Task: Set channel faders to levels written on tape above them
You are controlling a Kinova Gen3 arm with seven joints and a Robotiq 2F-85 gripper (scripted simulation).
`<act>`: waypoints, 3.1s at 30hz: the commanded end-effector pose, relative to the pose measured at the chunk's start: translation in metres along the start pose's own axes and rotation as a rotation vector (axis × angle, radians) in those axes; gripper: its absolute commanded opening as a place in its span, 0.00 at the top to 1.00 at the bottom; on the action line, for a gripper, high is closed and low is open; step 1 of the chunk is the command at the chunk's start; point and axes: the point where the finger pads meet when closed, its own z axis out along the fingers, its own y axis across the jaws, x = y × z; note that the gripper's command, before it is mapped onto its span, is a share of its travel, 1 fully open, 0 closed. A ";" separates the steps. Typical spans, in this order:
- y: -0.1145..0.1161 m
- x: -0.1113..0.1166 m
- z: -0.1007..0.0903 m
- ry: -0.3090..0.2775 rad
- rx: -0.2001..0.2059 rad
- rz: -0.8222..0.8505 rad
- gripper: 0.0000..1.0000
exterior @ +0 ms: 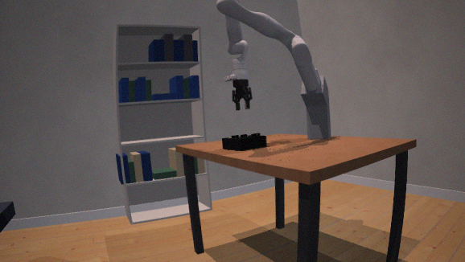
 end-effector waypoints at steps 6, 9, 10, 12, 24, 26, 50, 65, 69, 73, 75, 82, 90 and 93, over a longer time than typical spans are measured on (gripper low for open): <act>0.001 0.001 -0.003 0.005 -0.007 -0.022 0.00; 0.001 0.001 -0.003 0.005 -0.007 -0.022 0.00; 0.001 0.001 -0.003 0.005 -0.007 -0.022 0.00; 0.001 0.001 -0.003 0.005 -0.007 -0.022 0.00; 0.001 0.001 -0.002 0.004 -0.006 -0.018 0.00; 0.001 0.001 -0.002 0.004 -0.006 -0.018 0.00; -0.029 -0.005 0.021 -0.031 0.080 0.386 0.00; -0.065 -0.014 0.045 -0.115 0.160 0.860 0.00; -0.075 -0.017 0.052 -0.148 0.177 0.998 0.00; -0.084 -0.020 0.057 -0.180 0.189 1.120 0.00; -0.088 -0.021 0.059 -0.195 0.194 1.173 0.00; -0.096 -0.023 0.063 -0.225 0.201 1.278 0.00; -0.103 -0.025 0.066 -0.252 0.206 1.363 0.00; -0.104 -0.026 0.067 -0.254 0.206 1.371 0.00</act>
